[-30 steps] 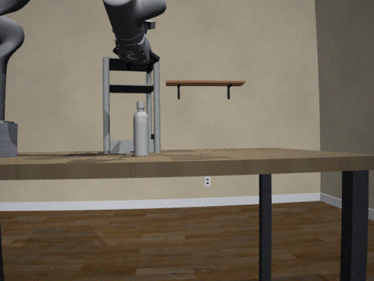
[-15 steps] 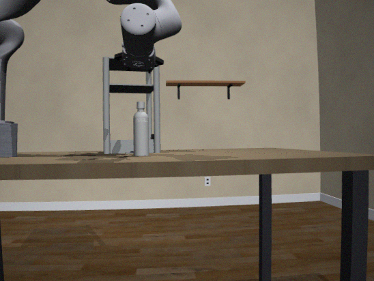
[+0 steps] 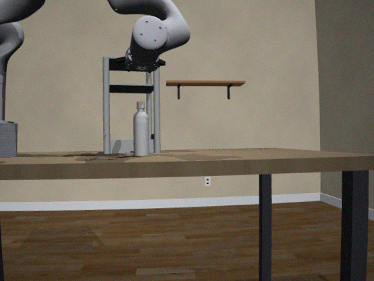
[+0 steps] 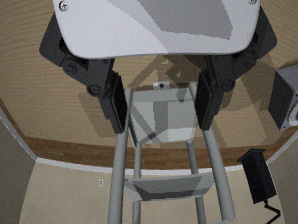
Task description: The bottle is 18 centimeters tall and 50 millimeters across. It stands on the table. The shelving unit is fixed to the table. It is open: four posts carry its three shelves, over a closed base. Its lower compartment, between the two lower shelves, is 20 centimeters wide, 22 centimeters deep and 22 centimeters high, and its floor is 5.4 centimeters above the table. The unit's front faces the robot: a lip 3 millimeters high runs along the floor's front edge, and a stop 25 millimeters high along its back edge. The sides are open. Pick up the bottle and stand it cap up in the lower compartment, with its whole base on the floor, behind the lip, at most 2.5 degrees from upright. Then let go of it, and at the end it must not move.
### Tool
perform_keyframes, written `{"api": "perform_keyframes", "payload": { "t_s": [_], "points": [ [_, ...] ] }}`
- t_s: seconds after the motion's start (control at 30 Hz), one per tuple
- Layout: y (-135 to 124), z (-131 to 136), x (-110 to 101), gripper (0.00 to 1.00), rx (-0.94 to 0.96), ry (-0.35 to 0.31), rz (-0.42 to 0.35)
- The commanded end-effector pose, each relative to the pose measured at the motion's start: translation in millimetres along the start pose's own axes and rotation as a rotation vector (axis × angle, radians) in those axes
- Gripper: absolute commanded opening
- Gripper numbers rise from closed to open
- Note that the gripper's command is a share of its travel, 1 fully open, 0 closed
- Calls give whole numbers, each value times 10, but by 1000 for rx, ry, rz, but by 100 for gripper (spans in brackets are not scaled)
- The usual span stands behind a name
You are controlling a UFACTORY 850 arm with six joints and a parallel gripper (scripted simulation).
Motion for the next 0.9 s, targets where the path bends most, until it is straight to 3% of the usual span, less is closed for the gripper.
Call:
{"api": "perform_keyframes", "payload": {
  "t_s": [0.0, 0.87],
  "points": [
    [-2, 15, -4, 71, -13, 12, 11],
    [-26, 24, -4, 71, -24, 23, 21]
  ]
}}
Point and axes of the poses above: the point where the finger pads meet when closed, its own x axis out along the fingers, its own z axis across the jaws, y = z × x, the point moved 9 cm from there along -x, back along the fingers
